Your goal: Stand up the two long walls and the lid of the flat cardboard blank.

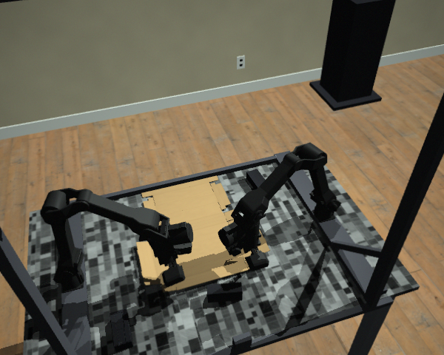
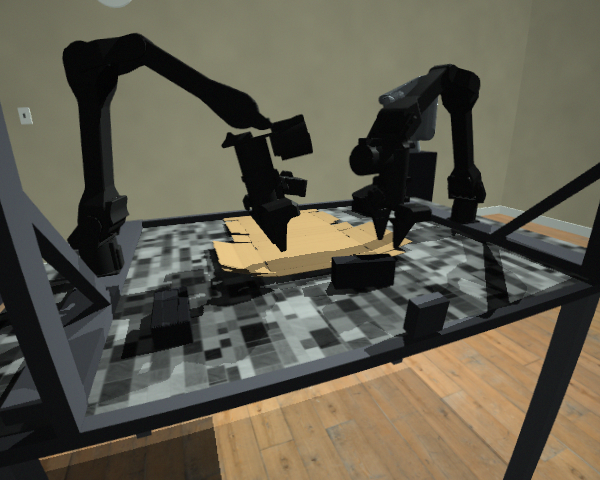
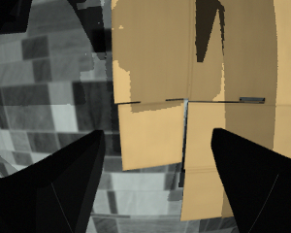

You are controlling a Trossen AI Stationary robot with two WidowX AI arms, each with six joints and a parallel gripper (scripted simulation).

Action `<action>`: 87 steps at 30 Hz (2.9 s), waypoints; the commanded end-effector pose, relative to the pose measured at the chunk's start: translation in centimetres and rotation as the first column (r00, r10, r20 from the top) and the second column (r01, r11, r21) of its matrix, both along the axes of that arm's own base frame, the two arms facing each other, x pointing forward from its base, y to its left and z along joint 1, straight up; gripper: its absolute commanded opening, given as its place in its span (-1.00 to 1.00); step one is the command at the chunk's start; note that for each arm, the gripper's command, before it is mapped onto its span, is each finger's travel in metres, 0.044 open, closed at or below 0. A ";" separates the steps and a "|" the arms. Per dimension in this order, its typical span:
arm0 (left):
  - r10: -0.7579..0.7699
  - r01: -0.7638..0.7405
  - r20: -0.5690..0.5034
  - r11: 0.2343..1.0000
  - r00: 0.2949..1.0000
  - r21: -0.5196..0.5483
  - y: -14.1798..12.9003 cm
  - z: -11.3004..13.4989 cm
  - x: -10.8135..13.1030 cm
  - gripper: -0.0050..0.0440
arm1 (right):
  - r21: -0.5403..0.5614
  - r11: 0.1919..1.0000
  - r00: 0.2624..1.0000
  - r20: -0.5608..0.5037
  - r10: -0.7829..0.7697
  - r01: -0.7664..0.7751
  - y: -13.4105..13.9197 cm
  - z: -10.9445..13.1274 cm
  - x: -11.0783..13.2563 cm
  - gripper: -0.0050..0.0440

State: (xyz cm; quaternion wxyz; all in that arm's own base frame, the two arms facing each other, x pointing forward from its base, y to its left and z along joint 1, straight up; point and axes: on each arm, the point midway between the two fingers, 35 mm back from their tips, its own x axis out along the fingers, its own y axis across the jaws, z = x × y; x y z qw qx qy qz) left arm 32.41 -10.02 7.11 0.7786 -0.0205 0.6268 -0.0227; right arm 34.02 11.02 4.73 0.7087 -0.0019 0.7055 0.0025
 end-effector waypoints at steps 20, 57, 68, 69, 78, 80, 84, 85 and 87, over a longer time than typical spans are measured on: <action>-0.008 0.004 -0.192 1.000 0.981 -0.021 -0.8 -4.3 -1.4 0.28 | 0.082 0.997 1.000 0.023 -0.006 0.004 -0.1 -1.7 0.4 0.31; -0.008 0.004 -0.192 1.000 0.981 -0.021 -0.8 -4.9 -1.4 0.28 | 0.082 0.997 1.000 0.023 -0.006 0.004 -0.1 -2.3 0.4 0.31; -0.008 0.004 -0.192 1.000 0.981 -0.021 -0.8 -5.4 -1.4 0.28 | 0.082 0.997 1.000 0.023 -0.006 0.004 -0.1 -2.7 0.4 0.31; -0.008 0.004 -0.192 1.000 0.981 -0.021 -0.8 -5.4 -1.4 0.28 | 0.082 0.997 1.000 0.023 -0.006 0.004 -0.1 -2.8 0.4 0.31; -0.008 0.004 -0.192 1.000 0.981 -0.021 -0.8 -5.7 -1.4 0.28 | 0.082 0.997 1.000 0.023 -0.006 0.004 -0.1 -3.1 0.4 0.31; -0.008 0.004 -0.192 1.000 0.981 -0.021 -0.8 -5.8 -1.4 0.28 | 0.082 0.997 1.000 0.023 -0.006 0.004 -0.1 -3.2 0.4 0.31; -0.008 0.004 -0.192 1.000 0.981 -0.021 -0.8 -5.9 -1.4 0.28 | 0.082 0.997 1.000 0.023 -0.006 0.004 -0.1 -3.3 0.4 0.31; -0.008 0.004 -0.192 1.000 0.981 -0.021 -0.8 -6.0 -1.4 0.28 | 0.082 0.997 1.000 0.023 -0.006 0.004 -0.1 -3.4 0.4 0.31; -0.008 0.004 -0.192 1.000 0.981 -0.021 -0.8 -6.0 -1.4 0.28 | 0.082 0.997 1.000 0.023 -0.006 0.004 -0.1 -3.4 0.4 0.31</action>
